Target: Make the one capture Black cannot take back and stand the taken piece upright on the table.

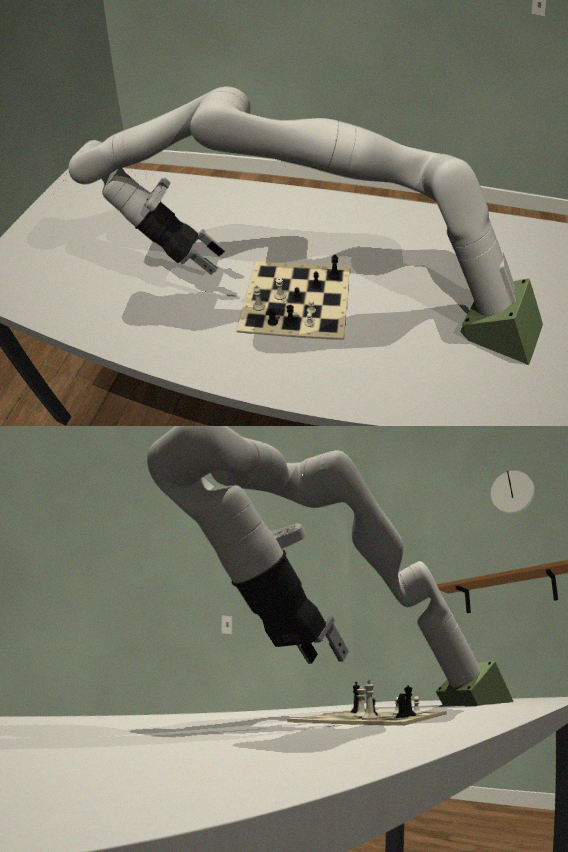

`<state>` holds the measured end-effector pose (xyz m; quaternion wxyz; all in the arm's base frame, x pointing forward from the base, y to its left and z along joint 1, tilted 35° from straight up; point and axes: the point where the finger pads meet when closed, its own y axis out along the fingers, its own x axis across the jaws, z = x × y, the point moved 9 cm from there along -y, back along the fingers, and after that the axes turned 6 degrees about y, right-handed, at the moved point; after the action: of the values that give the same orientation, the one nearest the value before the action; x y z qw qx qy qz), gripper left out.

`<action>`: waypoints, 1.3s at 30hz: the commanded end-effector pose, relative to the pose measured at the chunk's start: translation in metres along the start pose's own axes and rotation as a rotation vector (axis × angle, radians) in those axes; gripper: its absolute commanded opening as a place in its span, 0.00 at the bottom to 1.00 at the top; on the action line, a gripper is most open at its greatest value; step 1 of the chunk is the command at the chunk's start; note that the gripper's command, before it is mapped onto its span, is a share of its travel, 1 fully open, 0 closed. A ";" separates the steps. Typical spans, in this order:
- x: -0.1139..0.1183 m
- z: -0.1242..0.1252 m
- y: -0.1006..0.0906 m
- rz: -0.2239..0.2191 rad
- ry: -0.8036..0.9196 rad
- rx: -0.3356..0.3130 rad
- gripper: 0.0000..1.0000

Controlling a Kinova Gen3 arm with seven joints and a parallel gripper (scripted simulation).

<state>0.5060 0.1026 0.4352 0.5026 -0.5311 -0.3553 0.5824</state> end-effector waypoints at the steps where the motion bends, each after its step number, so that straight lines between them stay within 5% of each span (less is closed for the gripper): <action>1: -0.001 0.008 -0.010 0.003 0.005 -0.009 1.00; 19: 0.007 0.017 -0.008 0.018 0.004 -0.040 1.00; 29: 0.018 0.047 -0.009 0.059 -0.014 -0.106 1.00; 39: 0.030 0.107 0.006 0.140 -0.118 -0.260 1.00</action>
<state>0.4275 0.1304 0.4347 0.3938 -0.5849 -0.3882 0.5934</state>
